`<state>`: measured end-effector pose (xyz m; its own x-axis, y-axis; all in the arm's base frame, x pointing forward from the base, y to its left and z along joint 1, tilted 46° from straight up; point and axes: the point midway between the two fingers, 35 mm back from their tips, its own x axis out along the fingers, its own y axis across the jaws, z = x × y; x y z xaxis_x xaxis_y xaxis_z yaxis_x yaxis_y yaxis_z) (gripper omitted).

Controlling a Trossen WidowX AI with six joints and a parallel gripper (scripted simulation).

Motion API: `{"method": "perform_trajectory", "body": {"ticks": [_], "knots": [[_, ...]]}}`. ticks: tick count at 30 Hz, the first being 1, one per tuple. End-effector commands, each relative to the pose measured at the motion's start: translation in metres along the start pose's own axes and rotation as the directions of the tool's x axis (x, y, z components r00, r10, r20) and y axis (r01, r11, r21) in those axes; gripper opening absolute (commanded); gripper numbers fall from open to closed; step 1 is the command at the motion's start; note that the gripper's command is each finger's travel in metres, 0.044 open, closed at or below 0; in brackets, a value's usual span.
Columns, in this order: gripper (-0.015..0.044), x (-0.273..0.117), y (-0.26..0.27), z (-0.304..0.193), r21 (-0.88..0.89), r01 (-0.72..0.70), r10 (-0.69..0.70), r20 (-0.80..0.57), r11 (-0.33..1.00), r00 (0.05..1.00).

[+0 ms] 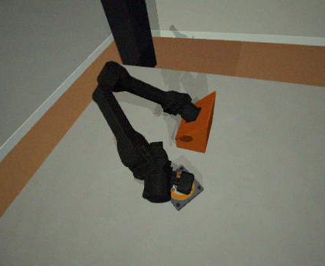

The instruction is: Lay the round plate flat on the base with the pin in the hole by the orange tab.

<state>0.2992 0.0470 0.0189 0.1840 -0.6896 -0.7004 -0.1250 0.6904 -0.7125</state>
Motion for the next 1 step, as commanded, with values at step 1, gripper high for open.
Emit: {"method": "perform_trajectory", "body": {"ticks": [1], "knots": [[0.0000, 0.0005, 0.0000, -0.0001, -0.005, 0.001, -0.001, 0.000, 1.000, 1.000]]}}
